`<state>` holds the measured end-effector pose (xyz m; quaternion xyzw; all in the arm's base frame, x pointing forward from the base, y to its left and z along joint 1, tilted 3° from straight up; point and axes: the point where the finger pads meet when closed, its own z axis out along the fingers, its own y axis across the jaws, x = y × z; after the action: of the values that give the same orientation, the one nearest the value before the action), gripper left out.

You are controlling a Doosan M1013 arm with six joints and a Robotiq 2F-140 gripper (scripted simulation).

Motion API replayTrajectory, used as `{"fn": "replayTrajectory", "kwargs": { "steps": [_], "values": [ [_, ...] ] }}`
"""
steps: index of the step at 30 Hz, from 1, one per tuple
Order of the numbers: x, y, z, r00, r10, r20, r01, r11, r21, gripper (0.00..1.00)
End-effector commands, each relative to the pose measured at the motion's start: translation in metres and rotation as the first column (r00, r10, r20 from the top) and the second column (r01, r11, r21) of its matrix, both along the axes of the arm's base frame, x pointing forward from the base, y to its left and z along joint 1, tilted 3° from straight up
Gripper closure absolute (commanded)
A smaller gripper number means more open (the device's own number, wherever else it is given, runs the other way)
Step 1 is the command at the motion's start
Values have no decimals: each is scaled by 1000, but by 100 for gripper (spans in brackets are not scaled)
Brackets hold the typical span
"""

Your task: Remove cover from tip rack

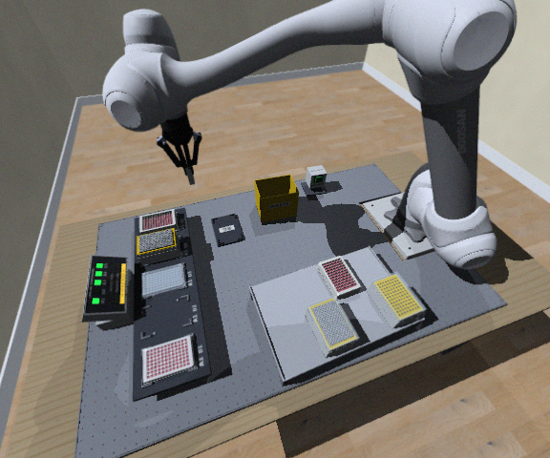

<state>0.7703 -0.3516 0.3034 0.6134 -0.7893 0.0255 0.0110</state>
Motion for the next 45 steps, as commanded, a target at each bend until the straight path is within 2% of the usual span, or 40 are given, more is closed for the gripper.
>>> {"fn": "replayTrajectory", "kwargs": {
  "steps": [1,12,22,24,27,39,41,45],
  "values": [
    [0,3,1,1000,-4,1,4,1000,2,100],
    [0,3,1,1000,-4,1,4,1000,2,100],
    [-50,11,0,981,194,-10,-194,981,0,100],
    [-50,11,0,981,194,-10,-194,981,0,100],
    [-64,14,0,967,253,-13,-253,968,0,100],
    [-124,24,-2,880,475,-26,-475,880,1,100],
    [-124,24,-2,880,475,-26,-475,880,1,100],
    [-143,27,-2,839,544,-30,-544,839,2,100]
  ]
}}
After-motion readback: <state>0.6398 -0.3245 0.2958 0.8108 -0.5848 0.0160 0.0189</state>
